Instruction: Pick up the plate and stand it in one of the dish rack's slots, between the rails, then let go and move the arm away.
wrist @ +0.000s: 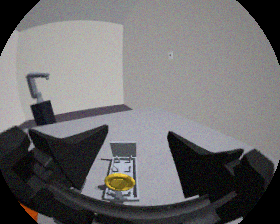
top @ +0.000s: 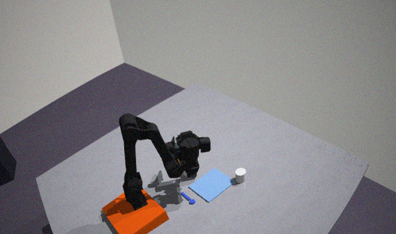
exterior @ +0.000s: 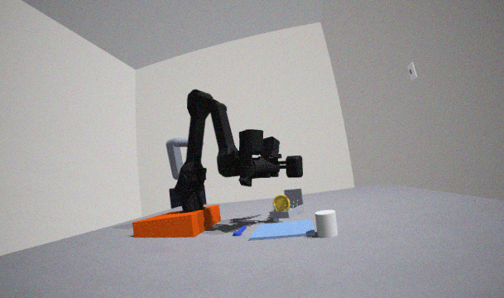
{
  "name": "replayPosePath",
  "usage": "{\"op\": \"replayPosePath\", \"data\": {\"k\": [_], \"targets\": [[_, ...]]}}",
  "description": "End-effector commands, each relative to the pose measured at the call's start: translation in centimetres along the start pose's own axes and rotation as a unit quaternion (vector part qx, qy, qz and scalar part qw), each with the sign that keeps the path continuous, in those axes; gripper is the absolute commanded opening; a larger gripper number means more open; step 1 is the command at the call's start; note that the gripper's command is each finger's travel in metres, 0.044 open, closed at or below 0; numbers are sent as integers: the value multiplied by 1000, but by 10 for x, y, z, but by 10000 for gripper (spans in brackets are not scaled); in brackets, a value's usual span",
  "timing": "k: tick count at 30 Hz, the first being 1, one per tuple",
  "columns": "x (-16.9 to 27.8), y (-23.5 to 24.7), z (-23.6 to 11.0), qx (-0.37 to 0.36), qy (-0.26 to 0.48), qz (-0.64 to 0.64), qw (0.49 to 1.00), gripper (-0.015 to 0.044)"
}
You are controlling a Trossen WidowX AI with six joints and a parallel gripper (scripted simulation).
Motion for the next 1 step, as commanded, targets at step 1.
{"op": "replayPosePath", "data": {"k": [1], "targets": [[-5, -19, 4, 36, 16, 25, 999, 400]]}}
Point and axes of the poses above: the point midway between the two fingers, 35 mm back from their tips, its own z axis out along the fingers, its own y axis across the jaws, x = y × z, the point moved 7 cm from there along -z, back along the fingers, and after that the axes turned 8 degrees about -z, right-handed, at the moved point
